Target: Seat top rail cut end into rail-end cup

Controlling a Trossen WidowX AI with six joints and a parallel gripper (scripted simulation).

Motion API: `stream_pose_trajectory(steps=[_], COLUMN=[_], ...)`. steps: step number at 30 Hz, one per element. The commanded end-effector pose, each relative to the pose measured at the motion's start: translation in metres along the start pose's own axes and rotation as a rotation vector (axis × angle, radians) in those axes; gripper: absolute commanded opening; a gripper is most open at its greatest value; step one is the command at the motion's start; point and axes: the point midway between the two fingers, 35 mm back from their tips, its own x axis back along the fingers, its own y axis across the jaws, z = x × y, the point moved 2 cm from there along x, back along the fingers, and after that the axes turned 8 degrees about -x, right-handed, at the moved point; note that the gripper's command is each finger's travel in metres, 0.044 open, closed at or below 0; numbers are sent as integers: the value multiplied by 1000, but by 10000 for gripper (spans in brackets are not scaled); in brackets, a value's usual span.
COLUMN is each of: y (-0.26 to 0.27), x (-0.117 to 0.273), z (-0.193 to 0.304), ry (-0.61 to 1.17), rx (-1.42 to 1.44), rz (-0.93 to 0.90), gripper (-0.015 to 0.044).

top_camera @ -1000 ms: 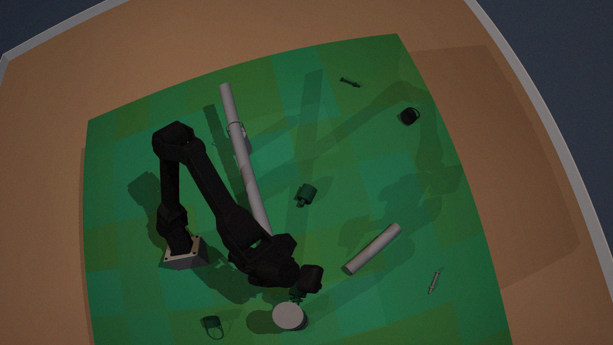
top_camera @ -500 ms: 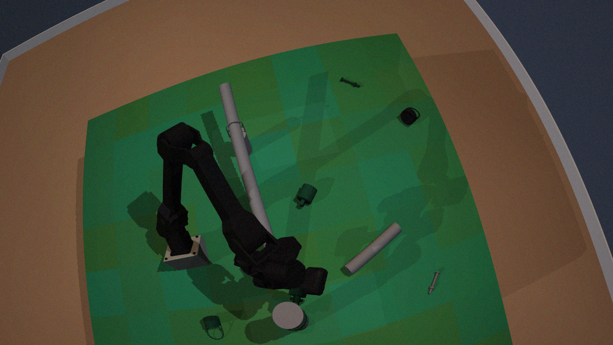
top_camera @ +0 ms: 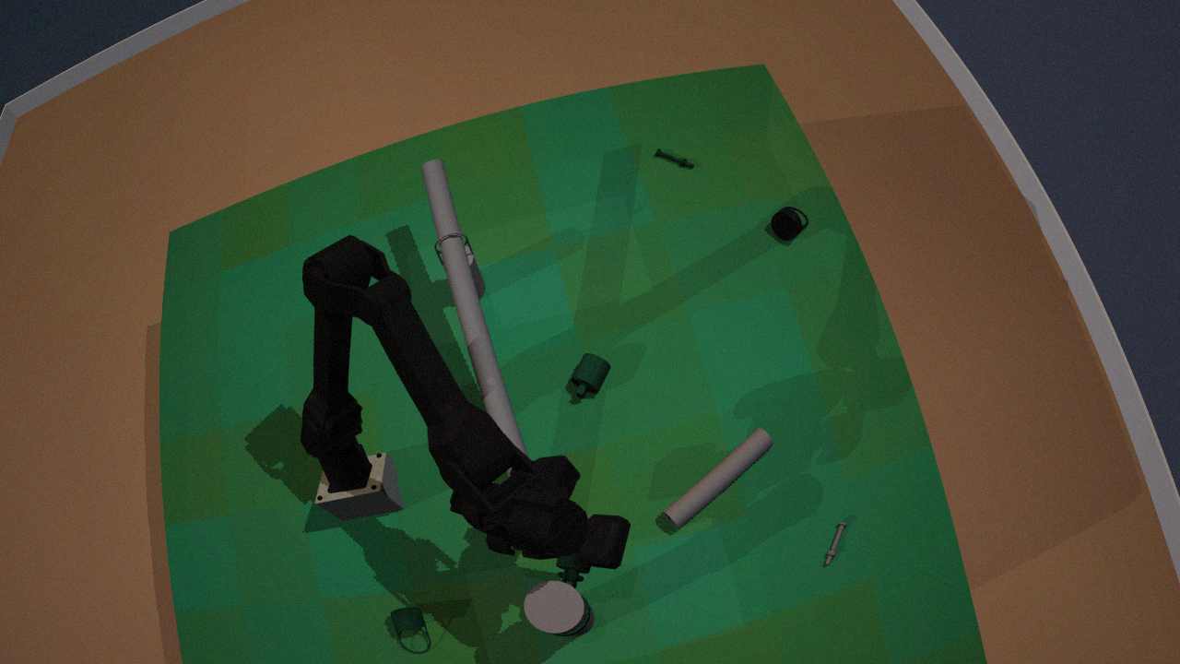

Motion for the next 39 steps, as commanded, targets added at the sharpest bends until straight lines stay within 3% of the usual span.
stream_pose_trajectory(steps=[1,39], y=[2,25], x=[1,15], z=[1,13], ry=[-13,-168], rx=[20,296], rz=[-1,-24], gripper=[0,0])
